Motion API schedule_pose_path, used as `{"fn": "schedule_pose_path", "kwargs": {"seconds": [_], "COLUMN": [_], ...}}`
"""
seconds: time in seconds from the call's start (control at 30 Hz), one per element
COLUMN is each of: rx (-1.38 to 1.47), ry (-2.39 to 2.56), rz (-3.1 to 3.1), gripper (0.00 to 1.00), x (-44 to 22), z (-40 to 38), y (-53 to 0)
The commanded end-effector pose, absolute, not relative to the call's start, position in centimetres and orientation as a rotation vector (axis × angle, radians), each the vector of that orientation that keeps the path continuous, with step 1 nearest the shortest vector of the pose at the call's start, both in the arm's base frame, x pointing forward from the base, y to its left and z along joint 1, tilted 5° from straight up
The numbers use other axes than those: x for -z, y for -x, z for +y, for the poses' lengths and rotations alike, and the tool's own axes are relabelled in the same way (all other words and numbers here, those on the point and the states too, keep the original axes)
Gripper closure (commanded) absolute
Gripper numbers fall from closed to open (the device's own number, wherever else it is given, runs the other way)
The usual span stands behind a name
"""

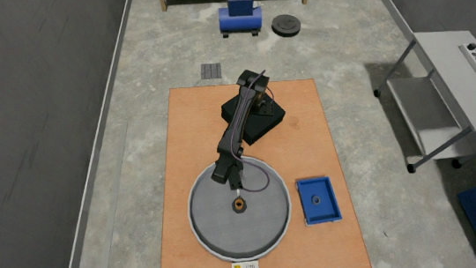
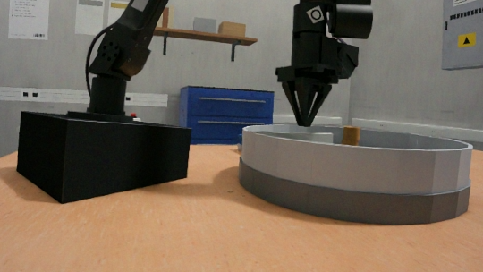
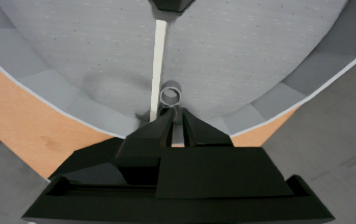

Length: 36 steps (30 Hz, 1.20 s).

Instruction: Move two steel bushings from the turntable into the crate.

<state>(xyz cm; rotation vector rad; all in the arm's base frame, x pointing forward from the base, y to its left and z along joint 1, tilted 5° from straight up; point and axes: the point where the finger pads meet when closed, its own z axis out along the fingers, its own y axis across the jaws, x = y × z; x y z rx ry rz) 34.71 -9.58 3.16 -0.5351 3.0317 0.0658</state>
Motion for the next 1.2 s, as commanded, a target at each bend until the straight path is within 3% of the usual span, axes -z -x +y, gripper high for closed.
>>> {"fn": "schedule_pose_path", "kwargs": {"seconds": [0.0, 1.17], "rx": [-0.062, -0.059], "ry": [0.525, 0.522], "rz": [2.997, 2.994], "gripper": [0.88, 0.88], "x": [-4.03, -4.62], "z": [-9.53, -10.05], "y": [-35.07, -35.71]}}
